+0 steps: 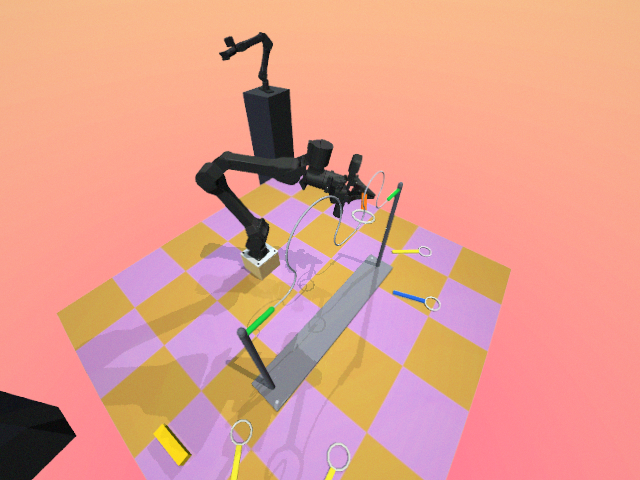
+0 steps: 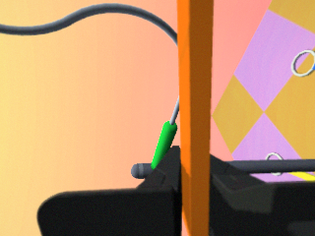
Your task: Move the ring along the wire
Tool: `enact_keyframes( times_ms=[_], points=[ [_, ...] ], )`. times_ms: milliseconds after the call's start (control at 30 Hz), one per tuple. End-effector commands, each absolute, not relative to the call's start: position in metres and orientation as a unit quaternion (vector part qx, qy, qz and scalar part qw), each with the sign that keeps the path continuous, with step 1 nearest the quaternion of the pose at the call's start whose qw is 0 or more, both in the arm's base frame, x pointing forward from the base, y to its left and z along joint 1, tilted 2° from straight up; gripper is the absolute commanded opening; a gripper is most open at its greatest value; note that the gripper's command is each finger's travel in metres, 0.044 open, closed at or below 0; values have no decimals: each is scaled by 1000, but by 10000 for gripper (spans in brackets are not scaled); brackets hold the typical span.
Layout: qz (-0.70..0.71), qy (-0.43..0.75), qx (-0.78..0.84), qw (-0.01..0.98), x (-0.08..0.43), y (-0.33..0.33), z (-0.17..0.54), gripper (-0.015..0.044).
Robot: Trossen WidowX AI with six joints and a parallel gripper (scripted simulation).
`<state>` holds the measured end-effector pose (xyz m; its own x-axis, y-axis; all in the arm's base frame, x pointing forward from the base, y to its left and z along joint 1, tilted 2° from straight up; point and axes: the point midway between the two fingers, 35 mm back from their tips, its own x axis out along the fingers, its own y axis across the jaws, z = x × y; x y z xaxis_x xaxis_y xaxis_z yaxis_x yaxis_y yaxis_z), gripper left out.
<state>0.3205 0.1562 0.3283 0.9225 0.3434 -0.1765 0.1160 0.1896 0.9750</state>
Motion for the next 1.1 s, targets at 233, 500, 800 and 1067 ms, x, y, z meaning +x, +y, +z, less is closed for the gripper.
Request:
enact_keyframes(
  times_ms=[233, 500, 800, 1067],
  points=[
    [104, 165, 694, 693, 320, 158, 359, -150],
    [121, 153, 736, 649, 319, 156, 378, -150],
    [137, 141, 775, 601, 318, 151, 398, -150],
    [148, 132, 800, 567, 317, 145, 413, -150]
  ],
)
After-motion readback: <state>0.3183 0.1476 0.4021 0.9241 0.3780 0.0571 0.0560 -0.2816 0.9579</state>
